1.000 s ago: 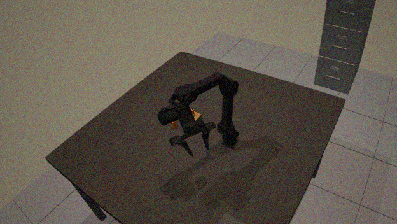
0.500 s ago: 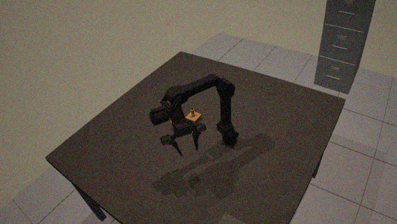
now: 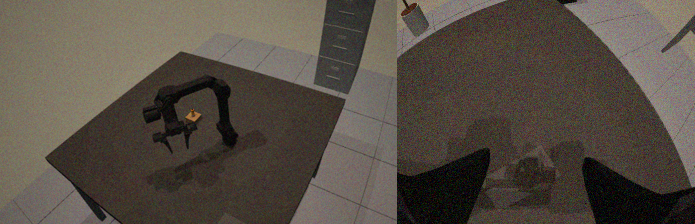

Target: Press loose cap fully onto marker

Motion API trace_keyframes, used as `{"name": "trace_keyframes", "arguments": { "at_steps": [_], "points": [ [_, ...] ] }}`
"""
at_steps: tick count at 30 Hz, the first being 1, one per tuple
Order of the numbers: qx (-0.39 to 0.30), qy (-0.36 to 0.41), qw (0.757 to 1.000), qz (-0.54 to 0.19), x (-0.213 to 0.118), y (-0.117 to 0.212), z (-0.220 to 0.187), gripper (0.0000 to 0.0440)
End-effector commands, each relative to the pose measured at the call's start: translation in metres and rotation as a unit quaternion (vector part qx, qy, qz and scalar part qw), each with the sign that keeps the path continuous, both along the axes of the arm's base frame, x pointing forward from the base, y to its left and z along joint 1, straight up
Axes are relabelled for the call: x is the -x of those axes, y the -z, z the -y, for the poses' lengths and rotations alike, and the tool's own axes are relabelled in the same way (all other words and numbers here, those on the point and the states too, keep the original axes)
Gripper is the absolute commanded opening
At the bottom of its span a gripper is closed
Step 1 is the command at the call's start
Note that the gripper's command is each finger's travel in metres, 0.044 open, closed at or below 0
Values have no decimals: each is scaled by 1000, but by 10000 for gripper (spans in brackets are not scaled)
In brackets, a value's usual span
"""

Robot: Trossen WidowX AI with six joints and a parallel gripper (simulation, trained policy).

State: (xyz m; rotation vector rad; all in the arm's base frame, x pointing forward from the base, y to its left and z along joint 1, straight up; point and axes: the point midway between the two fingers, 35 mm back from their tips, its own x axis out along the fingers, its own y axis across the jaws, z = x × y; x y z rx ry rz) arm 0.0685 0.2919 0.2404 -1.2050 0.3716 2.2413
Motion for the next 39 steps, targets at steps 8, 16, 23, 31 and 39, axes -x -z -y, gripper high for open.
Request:
{"name": "trace_keyframes", "arguments": {
  "at_steps": [8,16,23,31,39],
  "points": [
    [19,23,999,20,-38,12,5,323],
    [31,42,998,33,-67,20,13,323],
    [43,59,996,44,-93,27,24,323],
    [58,79,994,56,-122,34,40,323],
    [75,97,990,67,-150,41,61,321]
  ]
}}
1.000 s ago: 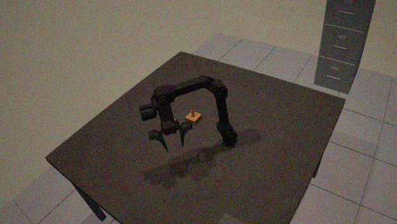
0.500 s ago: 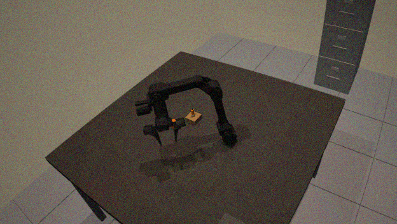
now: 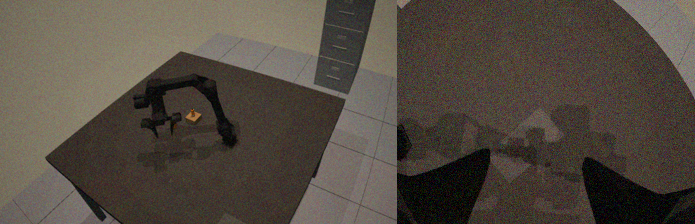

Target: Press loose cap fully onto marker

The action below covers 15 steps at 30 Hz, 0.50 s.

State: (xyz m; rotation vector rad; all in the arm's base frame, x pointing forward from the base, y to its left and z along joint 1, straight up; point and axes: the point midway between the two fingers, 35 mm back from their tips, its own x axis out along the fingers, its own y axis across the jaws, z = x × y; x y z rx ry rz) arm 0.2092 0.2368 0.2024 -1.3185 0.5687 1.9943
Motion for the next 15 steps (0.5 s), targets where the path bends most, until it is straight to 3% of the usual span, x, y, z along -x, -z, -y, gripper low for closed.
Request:
{"name": "trace_keyframes", "arguments": {
  "at_steps": [1,15],
  "points": [
    [10,6,1000,4,-12,4,9,321],
    [43,33,998,22,-55,15,53,318]
  ]
}}
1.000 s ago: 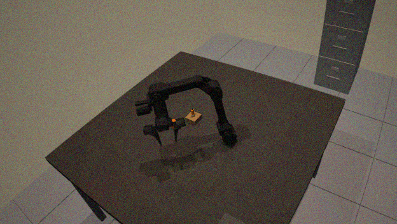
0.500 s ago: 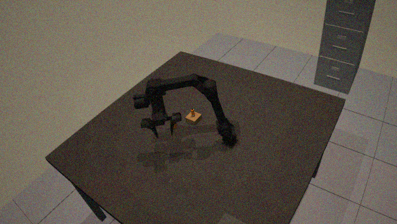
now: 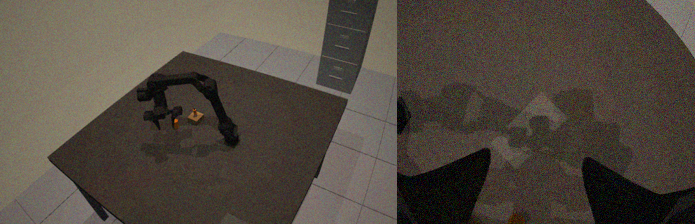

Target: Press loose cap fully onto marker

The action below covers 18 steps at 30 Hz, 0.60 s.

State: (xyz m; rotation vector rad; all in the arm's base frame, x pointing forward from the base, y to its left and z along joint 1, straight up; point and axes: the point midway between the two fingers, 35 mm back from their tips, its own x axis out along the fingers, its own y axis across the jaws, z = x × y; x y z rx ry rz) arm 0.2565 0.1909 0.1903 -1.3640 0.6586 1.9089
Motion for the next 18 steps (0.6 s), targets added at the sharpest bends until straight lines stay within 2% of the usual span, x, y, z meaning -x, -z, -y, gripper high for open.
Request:
{"name": "trace_keyframes", "arguments": {
  "at_steps": [1,18],
  "points": [
    [10,4,1000,4,-11,4,11,318],
    [51,26,998,22,-51,17,66,313]
  ]
}}
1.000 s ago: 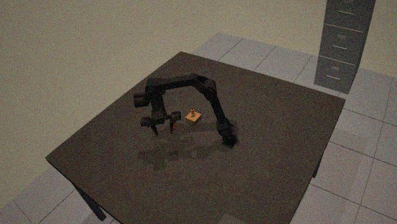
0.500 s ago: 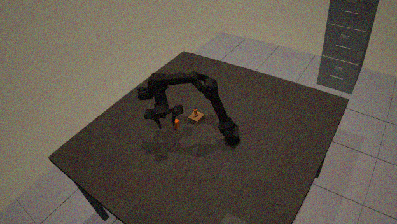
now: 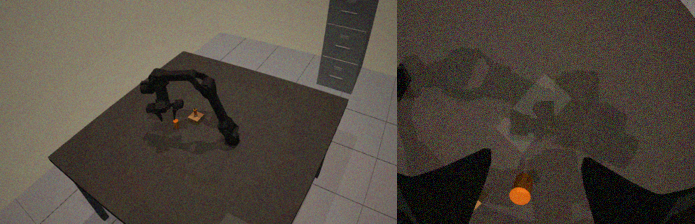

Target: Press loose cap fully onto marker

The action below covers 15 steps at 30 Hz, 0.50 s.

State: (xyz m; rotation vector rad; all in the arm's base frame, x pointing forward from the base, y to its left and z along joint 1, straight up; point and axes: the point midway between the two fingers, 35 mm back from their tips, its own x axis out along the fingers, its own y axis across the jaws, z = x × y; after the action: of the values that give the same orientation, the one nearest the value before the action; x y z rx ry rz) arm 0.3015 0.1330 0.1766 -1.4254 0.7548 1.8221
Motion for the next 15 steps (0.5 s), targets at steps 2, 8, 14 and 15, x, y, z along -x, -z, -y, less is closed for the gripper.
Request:
{"name": "trace_keyframes", "arguments": {
  "at_steps": [2,8,14,15],
  "points": [
    [13,1,1000,0,-10,6,14,313],
    [27,5,1000,3,-22,13,32,310],
    [41,6,999,4,-32,23,48,306],
    [43,6,999,4,-34,25,50,305]
  ]
}}
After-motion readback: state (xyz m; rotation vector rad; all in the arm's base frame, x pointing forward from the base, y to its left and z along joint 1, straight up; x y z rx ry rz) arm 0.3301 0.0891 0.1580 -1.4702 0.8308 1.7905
